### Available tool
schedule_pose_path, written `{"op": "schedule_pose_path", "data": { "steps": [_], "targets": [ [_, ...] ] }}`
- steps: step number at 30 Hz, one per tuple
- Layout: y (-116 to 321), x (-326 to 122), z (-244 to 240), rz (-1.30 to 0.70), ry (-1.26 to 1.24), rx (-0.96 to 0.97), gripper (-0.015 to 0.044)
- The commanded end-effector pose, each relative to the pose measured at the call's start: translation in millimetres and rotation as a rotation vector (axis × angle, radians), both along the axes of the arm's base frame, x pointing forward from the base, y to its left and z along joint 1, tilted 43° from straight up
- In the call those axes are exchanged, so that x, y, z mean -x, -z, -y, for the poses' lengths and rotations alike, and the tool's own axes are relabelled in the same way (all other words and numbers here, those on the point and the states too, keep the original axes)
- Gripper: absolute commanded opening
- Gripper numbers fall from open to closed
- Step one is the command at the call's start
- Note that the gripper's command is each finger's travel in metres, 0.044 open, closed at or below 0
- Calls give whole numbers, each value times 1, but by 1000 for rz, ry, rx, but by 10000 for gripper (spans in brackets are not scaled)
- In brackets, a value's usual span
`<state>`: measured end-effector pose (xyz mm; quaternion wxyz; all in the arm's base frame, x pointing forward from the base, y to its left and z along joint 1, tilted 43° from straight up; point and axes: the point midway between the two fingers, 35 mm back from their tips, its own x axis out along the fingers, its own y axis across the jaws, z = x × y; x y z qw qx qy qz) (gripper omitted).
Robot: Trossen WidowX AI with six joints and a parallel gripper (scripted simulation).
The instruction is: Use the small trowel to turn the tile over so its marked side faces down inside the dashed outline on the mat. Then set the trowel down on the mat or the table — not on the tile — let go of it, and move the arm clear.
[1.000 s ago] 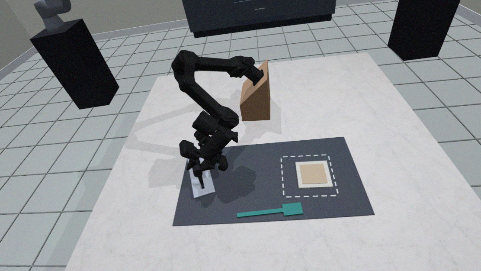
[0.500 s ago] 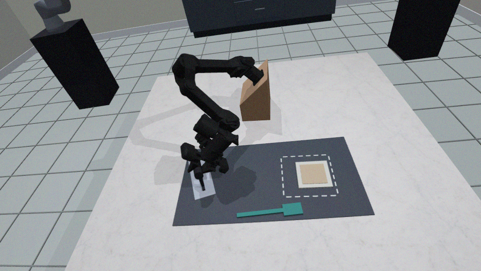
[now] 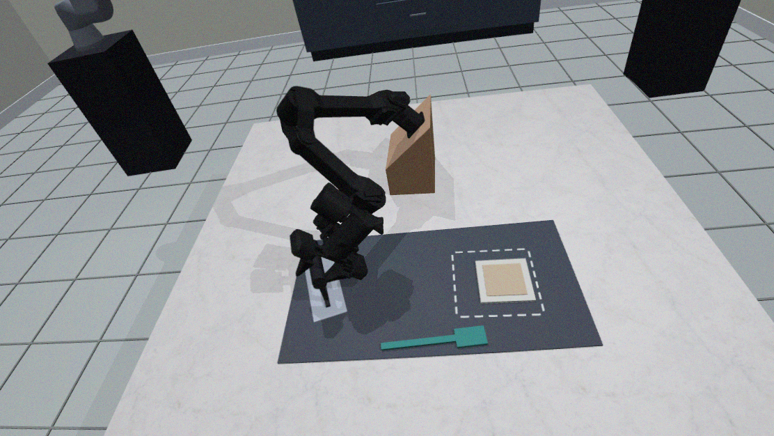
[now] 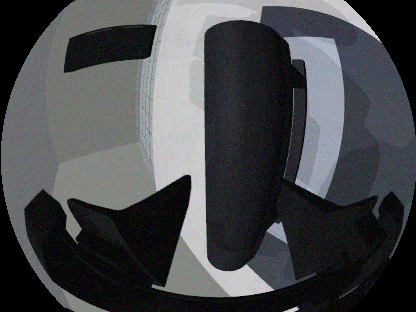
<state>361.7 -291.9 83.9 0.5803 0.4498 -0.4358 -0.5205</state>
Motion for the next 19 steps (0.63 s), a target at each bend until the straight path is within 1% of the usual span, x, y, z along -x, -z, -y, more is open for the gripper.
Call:
{"op": "schedule_pose_path", "data": {
  "steps": [1,10,15,17,19],
  "targets": [
    [0,-1,-9,4,-7,0,300],
    [3,4,-56,-1,0,-4,300],
    [3,5,-61,-2,0,-5,300],
    [-4,6,-72,-1,-5,-4,300],
    [-16,9,-92,0,-15,-4,300]
  ]
}}
